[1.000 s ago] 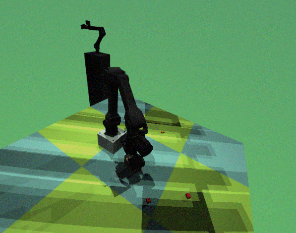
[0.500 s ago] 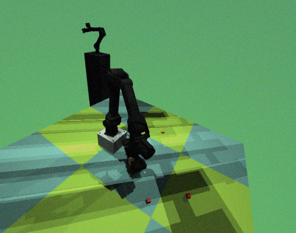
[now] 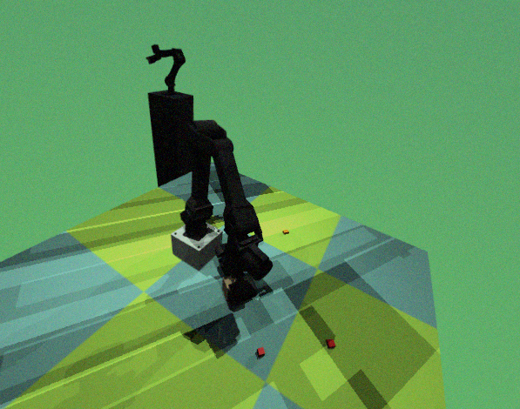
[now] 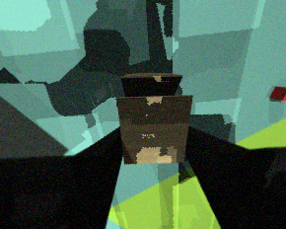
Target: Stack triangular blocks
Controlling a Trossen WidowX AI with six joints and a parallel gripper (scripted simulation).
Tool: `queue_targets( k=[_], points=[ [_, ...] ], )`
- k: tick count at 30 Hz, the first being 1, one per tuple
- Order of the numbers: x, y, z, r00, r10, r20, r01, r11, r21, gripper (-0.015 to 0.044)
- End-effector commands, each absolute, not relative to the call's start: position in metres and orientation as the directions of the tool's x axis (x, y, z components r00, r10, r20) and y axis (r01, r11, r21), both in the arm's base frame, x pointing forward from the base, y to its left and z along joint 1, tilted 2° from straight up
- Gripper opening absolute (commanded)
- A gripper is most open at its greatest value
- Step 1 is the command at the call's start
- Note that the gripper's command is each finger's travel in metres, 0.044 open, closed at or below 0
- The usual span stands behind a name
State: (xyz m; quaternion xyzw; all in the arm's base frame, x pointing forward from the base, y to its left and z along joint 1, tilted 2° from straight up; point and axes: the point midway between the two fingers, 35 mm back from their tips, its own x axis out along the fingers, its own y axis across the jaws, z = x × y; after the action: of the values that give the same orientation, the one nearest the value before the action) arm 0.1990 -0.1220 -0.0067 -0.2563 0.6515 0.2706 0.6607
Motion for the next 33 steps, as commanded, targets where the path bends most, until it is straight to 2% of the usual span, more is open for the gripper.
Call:
queue_targets(
  k=[1,33],
  points=[
    [0.200,-0.122,-0.006,0.011,0.024,-1.000,-0.689,0.725,0.010,0.0000],
    [0.204,-0.118,-0.017,0.016,0.024,-1.000,-0.687,0.726,0.006,0.0000]
  ],
)
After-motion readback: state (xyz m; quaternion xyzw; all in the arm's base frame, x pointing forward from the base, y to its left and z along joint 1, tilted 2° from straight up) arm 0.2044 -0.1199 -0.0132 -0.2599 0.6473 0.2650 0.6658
